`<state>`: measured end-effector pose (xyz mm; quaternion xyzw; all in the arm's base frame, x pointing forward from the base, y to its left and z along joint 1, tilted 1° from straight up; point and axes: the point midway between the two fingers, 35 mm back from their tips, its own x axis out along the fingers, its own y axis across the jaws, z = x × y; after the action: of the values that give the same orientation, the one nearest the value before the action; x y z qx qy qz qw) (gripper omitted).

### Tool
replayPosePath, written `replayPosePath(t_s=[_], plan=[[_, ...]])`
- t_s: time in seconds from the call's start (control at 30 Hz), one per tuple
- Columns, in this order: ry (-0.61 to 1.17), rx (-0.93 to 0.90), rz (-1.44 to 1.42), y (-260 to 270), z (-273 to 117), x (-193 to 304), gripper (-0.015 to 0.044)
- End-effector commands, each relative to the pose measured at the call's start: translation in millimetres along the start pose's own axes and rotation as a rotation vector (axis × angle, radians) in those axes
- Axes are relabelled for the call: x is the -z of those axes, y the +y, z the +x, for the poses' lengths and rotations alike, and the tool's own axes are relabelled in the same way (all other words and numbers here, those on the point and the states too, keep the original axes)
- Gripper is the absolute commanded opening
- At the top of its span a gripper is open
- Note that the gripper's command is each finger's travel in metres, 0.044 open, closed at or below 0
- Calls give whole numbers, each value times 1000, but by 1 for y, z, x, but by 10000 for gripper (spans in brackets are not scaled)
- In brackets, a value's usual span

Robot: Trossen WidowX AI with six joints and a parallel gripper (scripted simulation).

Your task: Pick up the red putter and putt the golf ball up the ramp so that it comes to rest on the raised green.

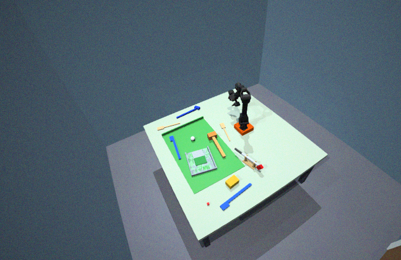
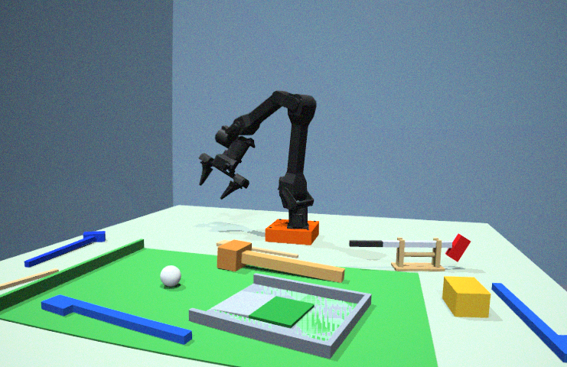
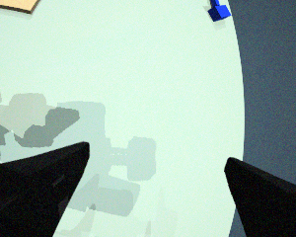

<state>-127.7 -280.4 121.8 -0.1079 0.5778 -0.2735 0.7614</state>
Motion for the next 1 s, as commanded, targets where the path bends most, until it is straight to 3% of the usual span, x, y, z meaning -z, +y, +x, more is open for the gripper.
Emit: replayPosePath(t_s=[0.0,0.47,0.97], plan=[[-74,-69,-83,-1,19,-52,440],[-268,-341,-412,73,53,-226,440],[-370,-603,-850,230,10,-343,440]])
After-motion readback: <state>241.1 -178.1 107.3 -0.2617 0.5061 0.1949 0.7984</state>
